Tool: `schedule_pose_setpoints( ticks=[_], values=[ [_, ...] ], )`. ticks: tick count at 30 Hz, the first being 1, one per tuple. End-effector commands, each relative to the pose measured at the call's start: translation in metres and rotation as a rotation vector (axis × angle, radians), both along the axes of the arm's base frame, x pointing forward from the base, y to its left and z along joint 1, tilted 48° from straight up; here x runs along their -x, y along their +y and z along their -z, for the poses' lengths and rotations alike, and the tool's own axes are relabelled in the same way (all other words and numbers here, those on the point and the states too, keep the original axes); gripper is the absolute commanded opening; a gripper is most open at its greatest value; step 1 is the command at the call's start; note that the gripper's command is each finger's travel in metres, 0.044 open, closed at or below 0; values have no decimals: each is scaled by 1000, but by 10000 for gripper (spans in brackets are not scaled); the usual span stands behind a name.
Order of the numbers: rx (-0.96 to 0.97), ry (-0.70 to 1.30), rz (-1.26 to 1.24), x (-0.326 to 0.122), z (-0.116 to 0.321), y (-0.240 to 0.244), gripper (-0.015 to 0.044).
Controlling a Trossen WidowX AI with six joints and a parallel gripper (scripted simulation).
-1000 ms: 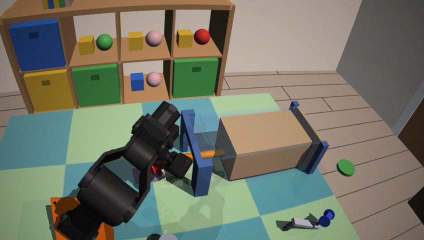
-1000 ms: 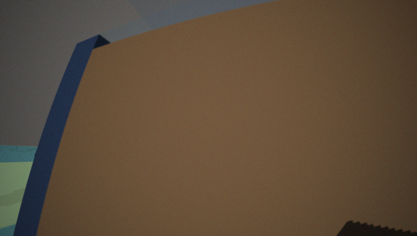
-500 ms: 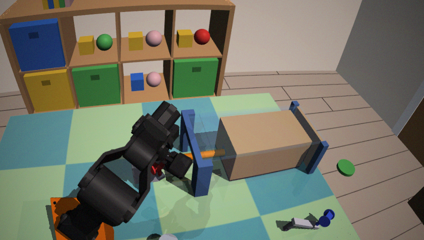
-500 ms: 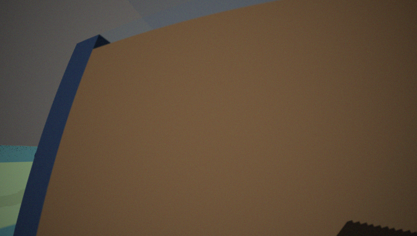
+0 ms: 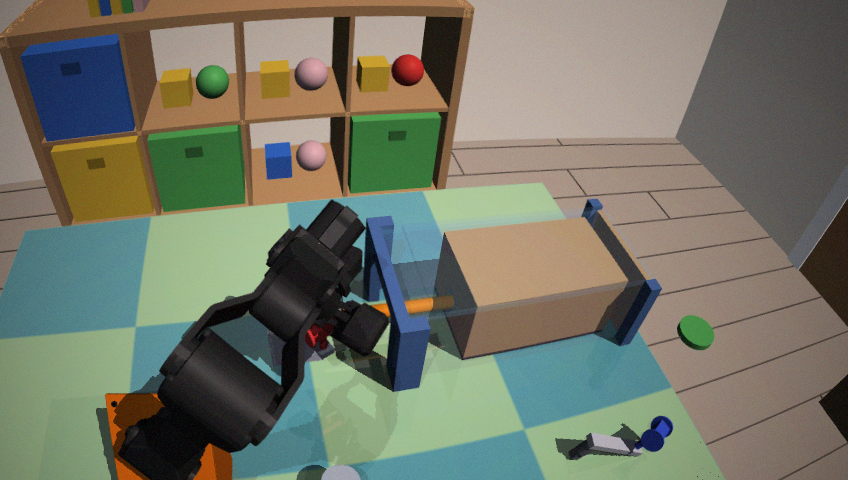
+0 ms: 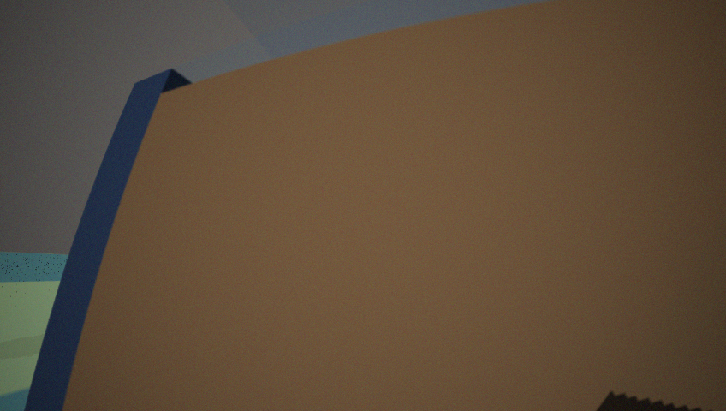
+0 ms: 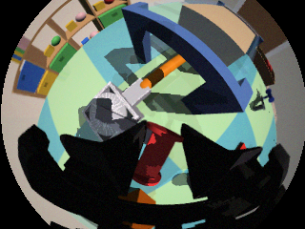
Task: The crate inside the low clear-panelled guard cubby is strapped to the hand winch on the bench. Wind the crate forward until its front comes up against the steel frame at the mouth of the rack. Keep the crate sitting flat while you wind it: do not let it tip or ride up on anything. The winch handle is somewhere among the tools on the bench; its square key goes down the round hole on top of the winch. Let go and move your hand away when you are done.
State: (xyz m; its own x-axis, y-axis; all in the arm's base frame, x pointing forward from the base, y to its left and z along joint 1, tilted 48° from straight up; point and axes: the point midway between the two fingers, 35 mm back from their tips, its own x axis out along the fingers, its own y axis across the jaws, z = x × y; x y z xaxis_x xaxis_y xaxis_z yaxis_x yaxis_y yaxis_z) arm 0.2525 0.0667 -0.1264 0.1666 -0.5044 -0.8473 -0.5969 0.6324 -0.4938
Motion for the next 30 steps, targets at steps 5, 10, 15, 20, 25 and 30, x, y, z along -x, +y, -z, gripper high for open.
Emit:
schedule_pose_setpoints(
  ticks=[5, 10, 15, 20, 25, 30],
  values=[
    [0, 0, 0, 0, 0, 0, 105],
    [0, 0, 0, 0, 0, 0, 236],
    [0, 0, 0, 0, 0, 0, 368],
    [0, 0, 0, 0, 0, 0, 440],
    [-2, 0, 0, -9, -25, 27, 309],
    [-2, 0, 0, -12, -46, 46, 177]
  ],
)
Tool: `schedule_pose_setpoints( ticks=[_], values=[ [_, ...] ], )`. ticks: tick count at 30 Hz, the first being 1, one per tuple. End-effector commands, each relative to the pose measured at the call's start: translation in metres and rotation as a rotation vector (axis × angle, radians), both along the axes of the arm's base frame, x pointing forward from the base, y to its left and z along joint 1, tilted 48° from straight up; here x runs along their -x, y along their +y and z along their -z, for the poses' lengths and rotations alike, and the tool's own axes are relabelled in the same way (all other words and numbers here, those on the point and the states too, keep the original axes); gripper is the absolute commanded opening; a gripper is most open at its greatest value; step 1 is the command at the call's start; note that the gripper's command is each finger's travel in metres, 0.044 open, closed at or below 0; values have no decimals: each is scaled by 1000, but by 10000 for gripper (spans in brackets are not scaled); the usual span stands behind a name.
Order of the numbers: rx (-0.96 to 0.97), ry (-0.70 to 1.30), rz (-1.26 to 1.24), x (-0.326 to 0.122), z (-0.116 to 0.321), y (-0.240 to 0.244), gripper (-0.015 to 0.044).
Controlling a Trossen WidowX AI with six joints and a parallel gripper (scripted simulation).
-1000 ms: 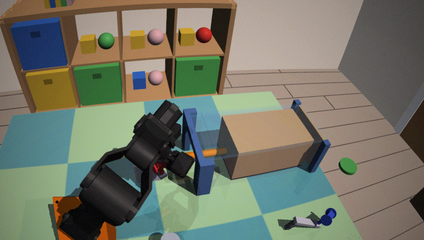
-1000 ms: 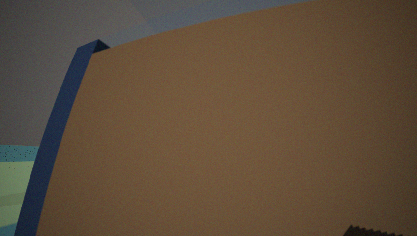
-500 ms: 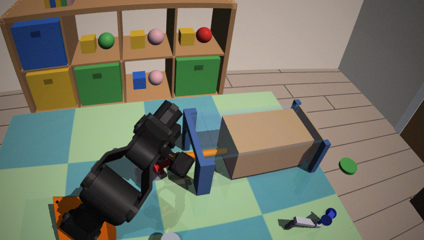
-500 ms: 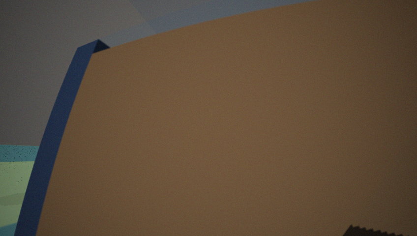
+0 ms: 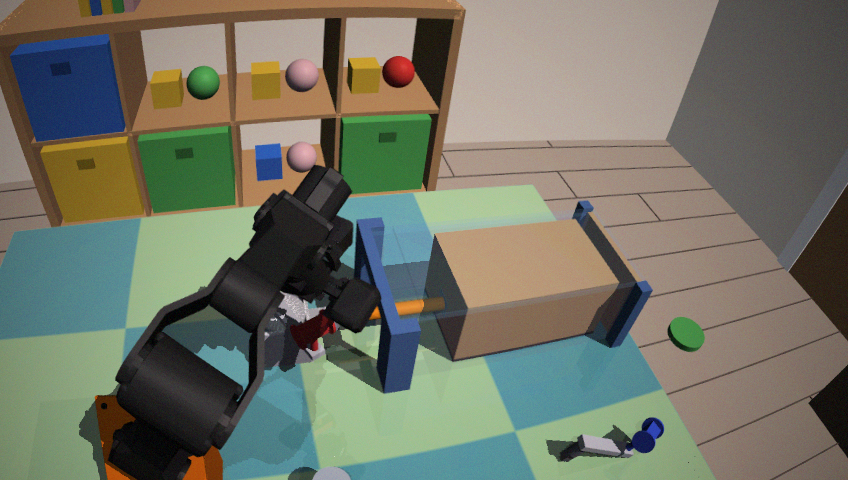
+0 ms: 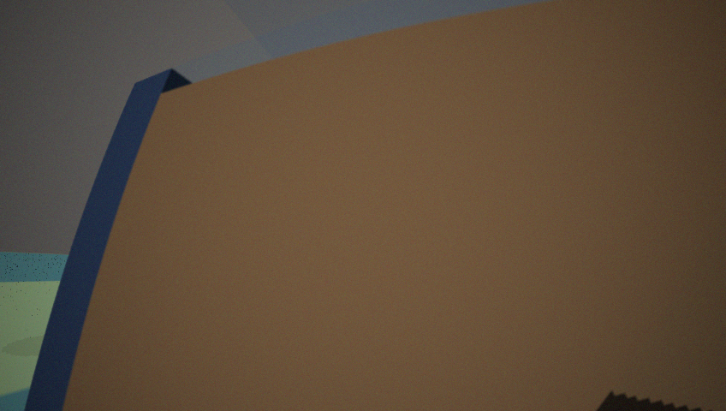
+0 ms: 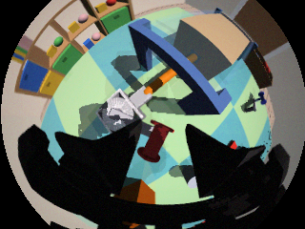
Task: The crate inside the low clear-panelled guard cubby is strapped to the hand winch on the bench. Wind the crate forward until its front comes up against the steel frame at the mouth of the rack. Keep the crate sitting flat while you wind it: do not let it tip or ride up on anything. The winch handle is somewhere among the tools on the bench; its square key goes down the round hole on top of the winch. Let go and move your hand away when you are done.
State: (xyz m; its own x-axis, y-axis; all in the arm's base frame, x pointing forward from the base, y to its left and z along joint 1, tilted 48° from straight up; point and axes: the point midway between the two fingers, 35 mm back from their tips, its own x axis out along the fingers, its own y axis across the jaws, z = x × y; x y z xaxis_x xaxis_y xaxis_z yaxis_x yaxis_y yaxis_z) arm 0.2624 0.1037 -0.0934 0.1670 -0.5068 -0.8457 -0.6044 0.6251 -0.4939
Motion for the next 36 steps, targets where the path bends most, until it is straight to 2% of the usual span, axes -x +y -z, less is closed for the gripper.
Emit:
schedule_pose_setpoints(
  ticks=[1, 7, 19, 28, 36],
  values=[
    [-6, -5, 8, -2, -13, 9, 151],
    [-6, -5, 8, -2, -13, 9, 0],
    [2, 7, 17, -2, -12, 9, 0],
    [180, 216, 169, -2, -10, 9, 0],
    [237, 272, 213, -4, -12, 11, 0]
  ],
)
